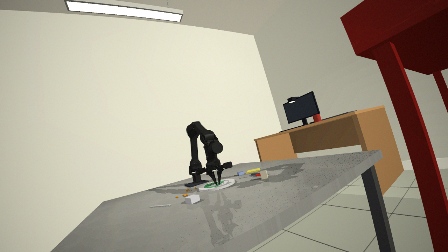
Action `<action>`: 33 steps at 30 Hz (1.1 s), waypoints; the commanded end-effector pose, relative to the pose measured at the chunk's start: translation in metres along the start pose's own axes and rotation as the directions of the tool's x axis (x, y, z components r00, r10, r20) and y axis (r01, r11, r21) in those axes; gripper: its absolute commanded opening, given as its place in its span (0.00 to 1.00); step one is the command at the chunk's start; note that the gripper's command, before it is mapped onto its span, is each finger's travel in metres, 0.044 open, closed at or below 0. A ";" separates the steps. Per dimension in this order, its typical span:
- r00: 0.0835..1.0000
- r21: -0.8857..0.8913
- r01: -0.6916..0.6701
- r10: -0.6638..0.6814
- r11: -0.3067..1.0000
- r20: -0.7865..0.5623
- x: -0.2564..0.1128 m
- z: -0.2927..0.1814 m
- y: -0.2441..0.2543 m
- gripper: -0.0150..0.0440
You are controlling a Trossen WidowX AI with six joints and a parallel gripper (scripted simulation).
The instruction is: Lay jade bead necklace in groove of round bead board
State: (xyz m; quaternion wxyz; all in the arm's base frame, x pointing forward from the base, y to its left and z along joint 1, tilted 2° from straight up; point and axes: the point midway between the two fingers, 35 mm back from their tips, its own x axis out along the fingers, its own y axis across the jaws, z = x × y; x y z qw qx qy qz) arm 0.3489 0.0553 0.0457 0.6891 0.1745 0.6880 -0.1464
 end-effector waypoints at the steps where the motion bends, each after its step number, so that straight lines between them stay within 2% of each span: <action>1: 1.000 0.000 0.000 0.000 1.000 0.000 0.000 0.000 0.000 0.25; 33: 1.000 -0.003 0.000 0.000 1.000 -0.002 -0.004 0.000 0.000 0.25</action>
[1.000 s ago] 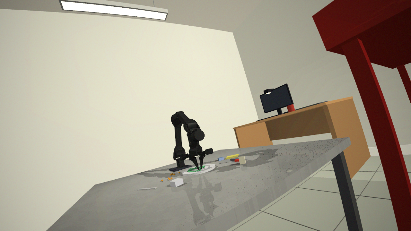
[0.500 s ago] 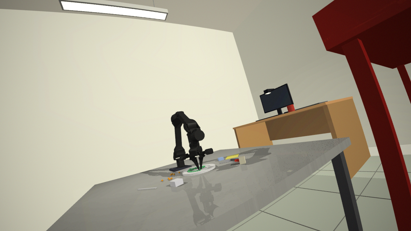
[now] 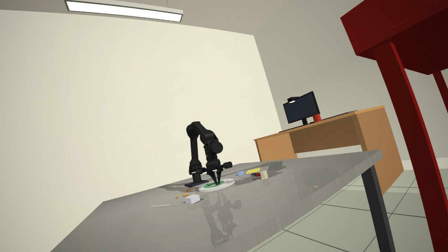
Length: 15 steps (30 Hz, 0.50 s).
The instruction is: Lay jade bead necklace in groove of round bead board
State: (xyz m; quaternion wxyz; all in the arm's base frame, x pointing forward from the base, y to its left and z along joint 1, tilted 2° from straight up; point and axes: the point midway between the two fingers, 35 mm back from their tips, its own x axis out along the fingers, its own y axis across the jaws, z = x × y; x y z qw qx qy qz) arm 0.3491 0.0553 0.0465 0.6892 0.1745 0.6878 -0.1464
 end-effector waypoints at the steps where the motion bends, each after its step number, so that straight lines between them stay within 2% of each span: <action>1: 1.000 -0.005 0.001 -0.001 1.000 -0.004 -0.005 -0.001 0.000 0.25; 15: 1.000 -0.005 0.000 0.000 1.000 -0.004 -0.005 0.005 0.012 0.25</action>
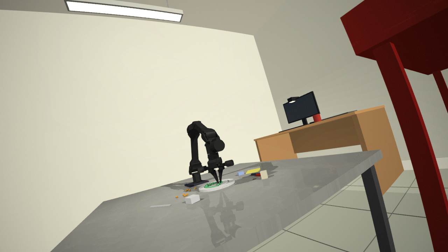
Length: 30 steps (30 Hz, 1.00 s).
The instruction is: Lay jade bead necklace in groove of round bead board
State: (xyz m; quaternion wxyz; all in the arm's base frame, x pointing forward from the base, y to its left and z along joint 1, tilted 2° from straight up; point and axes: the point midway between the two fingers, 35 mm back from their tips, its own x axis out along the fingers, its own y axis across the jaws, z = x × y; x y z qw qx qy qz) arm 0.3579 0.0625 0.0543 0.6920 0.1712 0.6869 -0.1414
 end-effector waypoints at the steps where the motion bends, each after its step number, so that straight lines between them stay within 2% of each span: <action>1: 1.000 0.007 0.003 -0.003 1.000 -0.008 0.003 0.000 0.001 0.25; 11: 1.000 0.007 0.003 -0.003 1.000 -0.008 0.010 0.000 0.001 0.25; 27: 1.000 0.007 0.003 -0.003 1.000 -0.008 0.002 0.000 0.001 0.97; 28: 1.000 0.001 0.004 -0.004 1.000 -0.006 0.006 0.000 0.001 1.00; 30: 1.000 0.005 0.003 -0.003 1.000 -0.007 0.003 0.000 0.001 1.00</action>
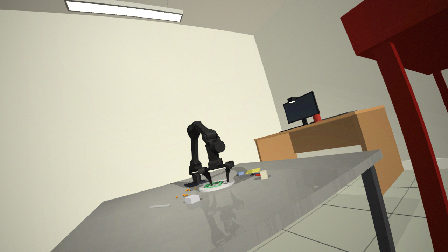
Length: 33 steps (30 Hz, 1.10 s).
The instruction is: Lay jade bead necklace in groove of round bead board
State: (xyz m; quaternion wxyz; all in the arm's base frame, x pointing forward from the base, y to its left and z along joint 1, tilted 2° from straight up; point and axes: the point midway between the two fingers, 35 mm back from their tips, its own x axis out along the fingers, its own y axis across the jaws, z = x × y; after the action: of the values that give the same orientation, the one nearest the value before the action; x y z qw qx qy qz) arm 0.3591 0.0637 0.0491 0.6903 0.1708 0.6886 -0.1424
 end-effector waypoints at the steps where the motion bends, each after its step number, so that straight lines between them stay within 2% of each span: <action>1: 1.000 0.006 0.000 0.000 1.000 -0.004 -0.003 0.000 0.000 1.00; 24: 1.000 0.006 0.000 0.000 1.000 -0.004 -0.003 0.000 0.000 1.00; 33: 1.000 -0.165 0.000 -0.001 0.986 -0.004 -0.035 -0.010 -0.003 0.60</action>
State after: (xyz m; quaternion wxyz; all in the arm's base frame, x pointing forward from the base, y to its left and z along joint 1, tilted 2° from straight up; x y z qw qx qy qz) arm 0.3506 0.0640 0.0737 0.6960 0.1296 0.6987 -0.1033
